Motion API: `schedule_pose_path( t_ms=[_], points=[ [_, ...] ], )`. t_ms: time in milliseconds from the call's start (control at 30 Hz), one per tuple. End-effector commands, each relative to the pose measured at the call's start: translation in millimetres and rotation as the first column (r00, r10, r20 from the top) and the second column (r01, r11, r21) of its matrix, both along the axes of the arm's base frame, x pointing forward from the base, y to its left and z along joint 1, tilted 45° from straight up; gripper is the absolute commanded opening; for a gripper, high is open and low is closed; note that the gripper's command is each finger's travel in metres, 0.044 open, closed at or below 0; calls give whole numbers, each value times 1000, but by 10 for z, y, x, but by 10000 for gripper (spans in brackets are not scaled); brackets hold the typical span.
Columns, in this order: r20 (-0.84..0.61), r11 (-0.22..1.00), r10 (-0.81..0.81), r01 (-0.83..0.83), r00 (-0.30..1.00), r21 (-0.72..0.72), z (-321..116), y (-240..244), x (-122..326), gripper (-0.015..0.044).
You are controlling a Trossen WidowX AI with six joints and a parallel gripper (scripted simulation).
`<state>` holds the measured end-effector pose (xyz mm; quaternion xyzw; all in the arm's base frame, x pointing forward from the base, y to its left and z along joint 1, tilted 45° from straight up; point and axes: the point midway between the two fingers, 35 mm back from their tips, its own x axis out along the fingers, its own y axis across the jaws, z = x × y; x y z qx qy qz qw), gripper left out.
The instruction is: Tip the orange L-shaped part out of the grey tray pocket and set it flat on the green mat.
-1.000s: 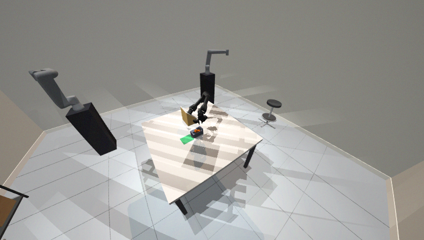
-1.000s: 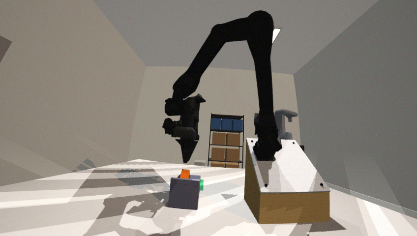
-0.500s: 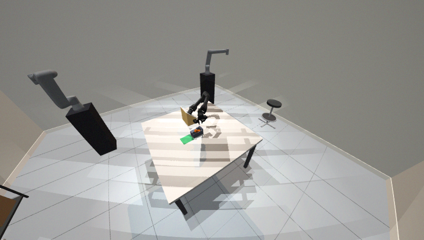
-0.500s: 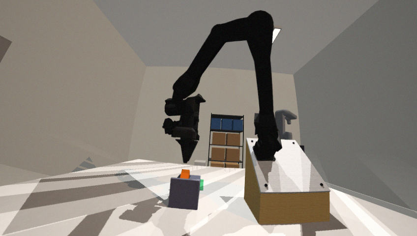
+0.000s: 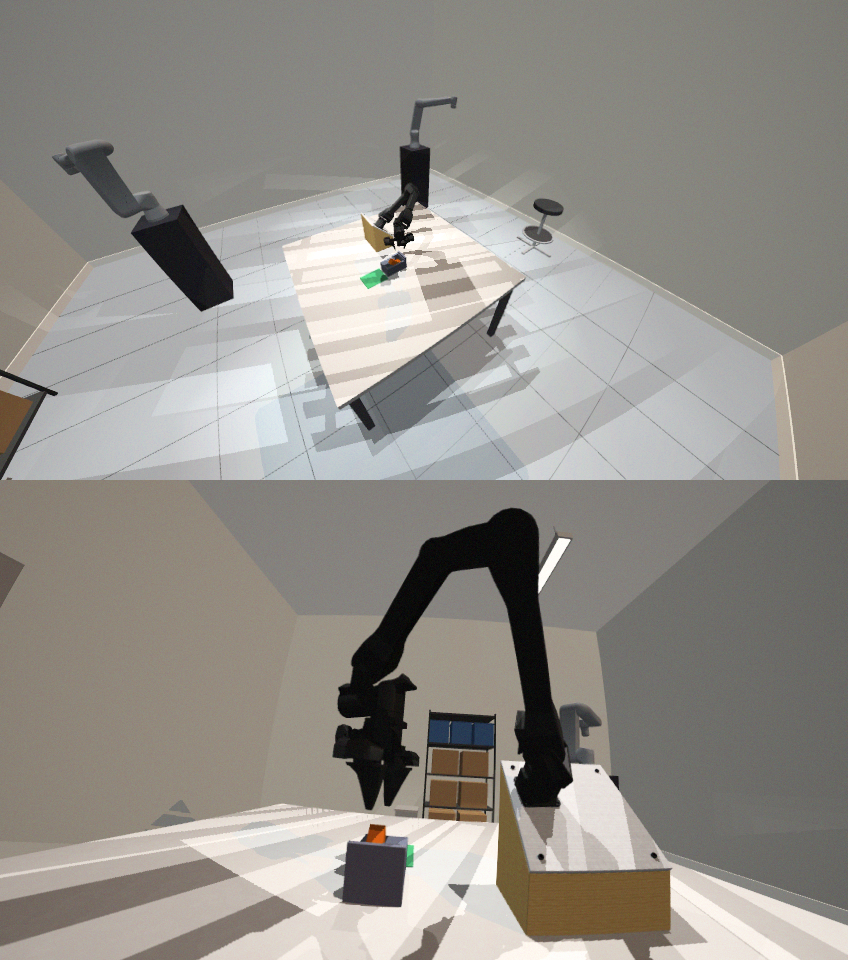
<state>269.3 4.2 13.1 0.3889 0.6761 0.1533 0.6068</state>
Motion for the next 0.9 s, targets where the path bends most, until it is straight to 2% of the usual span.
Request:
schedule_pose_path(
  t_ms=[0, 67, 167, 267, 700, 867],
  points=[
    [-276, 959, -279, 281, 920, -35, -135, -175, 75, 280],
    [-407, 907, -408, 413, 818, -80, -202, -252, 95, 280],
    [-571, 796, -563, 578, 597, -180, -308, -369, 117, 280],
    [-660, 691, -642, 668, 390, -277, -390, -457, 127, 280],
    [-665, 683, -646, 673, 375, -284, -396, -463, 128, 280],
    [-666, 683, -645, 673, 375, -284, -535, -327, 140, 280]
  ],
)
